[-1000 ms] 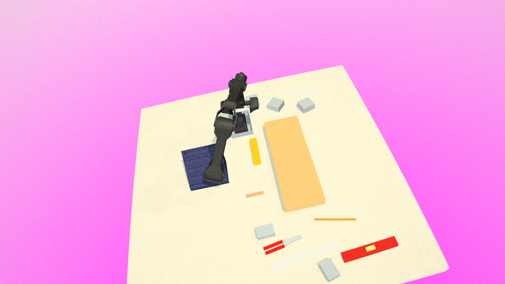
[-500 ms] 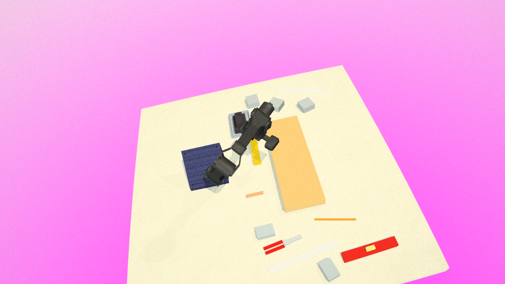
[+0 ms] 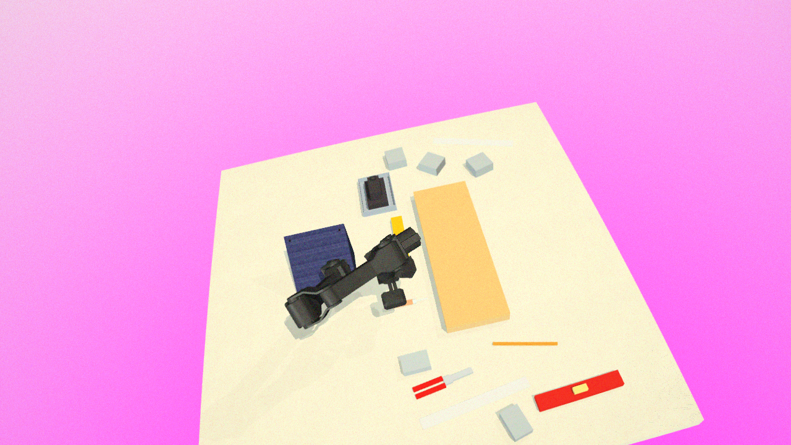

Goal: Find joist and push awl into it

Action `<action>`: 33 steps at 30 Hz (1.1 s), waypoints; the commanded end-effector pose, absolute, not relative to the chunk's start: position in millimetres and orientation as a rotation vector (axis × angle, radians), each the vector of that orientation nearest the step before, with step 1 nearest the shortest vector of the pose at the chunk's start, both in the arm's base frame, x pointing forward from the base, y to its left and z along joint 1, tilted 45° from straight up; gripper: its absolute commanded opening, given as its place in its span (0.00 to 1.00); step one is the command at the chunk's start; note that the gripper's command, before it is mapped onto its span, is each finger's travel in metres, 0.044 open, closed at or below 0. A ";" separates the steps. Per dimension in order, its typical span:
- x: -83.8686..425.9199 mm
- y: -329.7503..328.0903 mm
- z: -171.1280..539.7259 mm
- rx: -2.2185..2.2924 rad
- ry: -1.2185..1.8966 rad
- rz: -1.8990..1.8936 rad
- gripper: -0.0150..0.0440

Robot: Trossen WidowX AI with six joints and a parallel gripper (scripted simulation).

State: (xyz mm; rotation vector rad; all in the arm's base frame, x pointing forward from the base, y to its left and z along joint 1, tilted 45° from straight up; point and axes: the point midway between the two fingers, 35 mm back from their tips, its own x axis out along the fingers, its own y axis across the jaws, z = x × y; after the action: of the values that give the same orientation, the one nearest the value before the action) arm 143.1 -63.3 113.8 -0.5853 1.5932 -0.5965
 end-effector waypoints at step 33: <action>131.1 -96.1 96.7 -0.541 1.571 -0.678 1.00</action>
State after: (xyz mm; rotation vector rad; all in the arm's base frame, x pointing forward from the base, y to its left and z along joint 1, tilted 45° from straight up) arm 132.8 -91.3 101.2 -0.5333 1.5685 -0.6770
